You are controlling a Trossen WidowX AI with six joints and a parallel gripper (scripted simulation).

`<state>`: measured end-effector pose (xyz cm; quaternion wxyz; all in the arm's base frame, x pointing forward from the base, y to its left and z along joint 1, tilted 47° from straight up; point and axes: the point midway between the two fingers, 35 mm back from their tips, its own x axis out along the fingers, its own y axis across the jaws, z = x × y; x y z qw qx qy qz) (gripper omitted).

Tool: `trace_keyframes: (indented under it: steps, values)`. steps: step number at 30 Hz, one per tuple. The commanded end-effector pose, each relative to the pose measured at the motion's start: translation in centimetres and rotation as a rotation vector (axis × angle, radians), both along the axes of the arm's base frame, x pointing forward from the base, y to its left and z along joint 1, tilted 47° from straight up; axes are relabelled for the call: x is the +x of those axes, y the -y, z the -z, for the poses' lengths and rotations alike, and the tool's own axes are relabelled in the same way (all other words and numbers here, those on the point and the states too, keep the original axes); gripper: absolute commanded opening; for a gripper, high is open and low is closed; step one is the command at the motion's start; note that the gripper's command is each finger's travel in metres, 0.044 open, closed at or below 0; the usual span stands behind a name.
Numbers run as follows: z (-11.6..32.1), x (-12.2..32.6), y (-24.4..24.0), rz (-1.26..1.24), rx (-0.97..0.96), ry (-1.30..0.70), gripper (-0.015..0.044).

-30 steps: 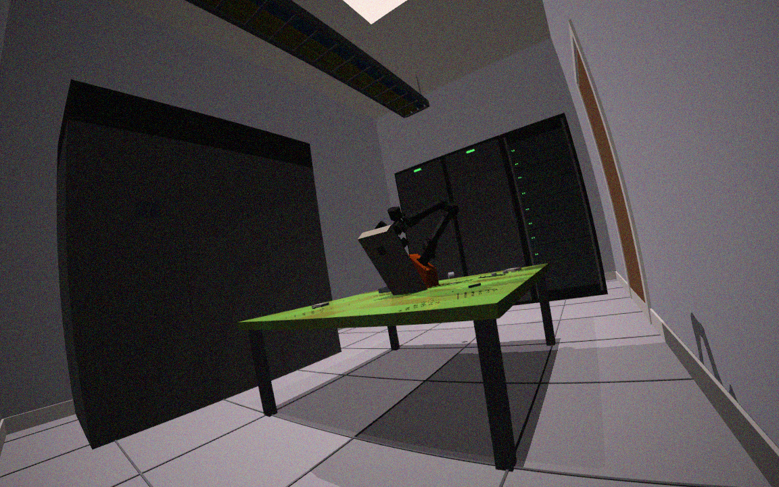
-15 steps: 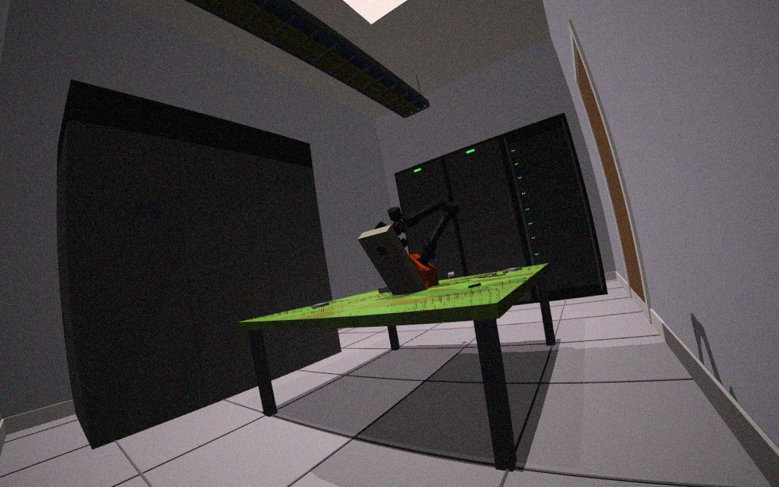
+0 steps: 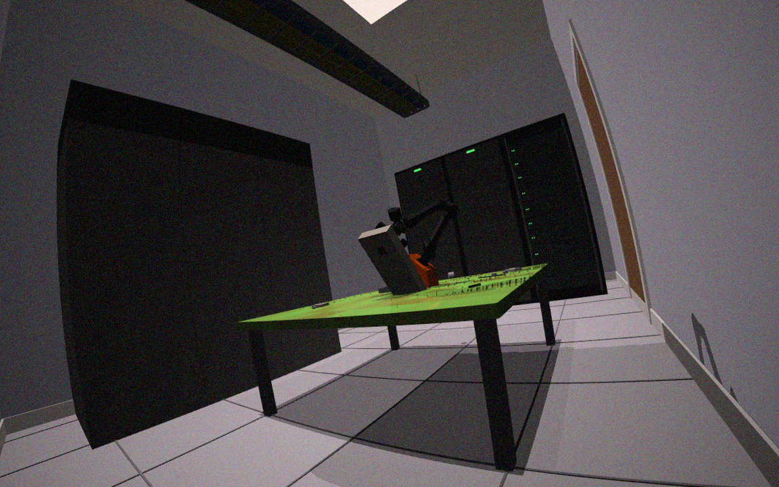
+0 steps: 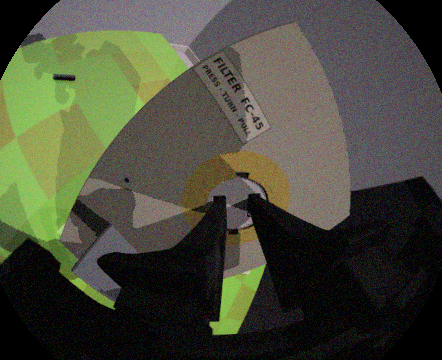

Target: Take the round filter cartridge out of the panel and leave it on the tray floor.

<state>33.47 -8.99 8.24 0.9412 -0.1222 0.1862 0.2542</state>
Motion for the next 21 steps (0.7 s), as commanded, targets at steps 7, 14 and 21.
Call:
trace_keyframes:
  steps: [7,14,21]
  values:
    - [0.43,0.39,-0.22,0.004,0.002,-0.010,0.0090]
    - [0.49,0.52,-0.29,0.004,0.002,-0.010,0.0090]
    - [0.15,0.23,-0.04,0.005,0.008,0.000,0.0070]
